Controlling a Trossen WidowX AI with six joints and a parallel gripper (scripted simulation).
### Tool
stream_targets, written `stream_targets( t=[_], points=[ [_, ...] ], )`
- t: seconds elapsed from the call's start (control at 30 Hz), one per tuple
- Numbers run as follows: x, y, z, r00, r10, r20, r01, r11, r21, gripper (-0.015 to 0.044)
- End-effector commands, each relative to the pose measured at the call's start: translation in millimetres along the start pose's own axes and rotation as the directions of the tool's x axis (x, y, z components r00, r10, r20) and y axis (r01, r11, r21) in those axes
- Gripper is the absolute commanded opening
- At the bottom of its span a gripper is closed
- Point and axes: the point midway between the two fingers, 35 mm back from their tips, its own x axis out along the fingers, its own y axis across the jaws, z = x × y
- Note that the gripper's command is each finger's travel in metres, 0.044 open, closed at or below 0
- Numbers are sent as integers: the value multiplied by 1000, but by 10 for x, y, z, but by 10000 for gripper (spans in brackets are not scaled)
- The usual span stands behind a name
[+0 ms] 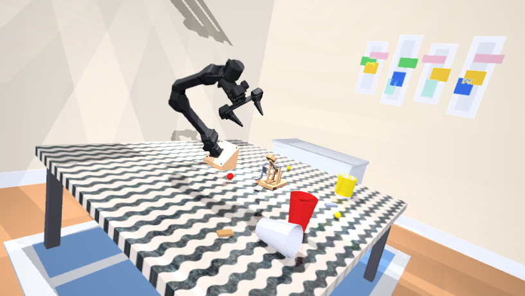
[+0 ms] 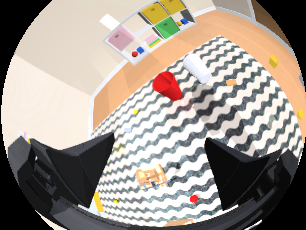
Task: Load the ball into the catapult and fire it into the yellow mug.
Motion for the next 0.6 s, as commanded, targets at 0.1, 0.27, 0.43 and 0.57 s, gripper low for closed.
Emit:
stream_targets(
  t=[0.1,0.27,0.43,0.57],
  points=[
    [428,325,-392,982,-70,-173,100,981,169,440],
    [690,495,-706,955,-129,-269,193,954,231,440],
    [880,612,-989,920,-188,-343,292,914,283,440],
    [1015,694,-1214,884,-246,-397,388,860,333,440]
  ],
)
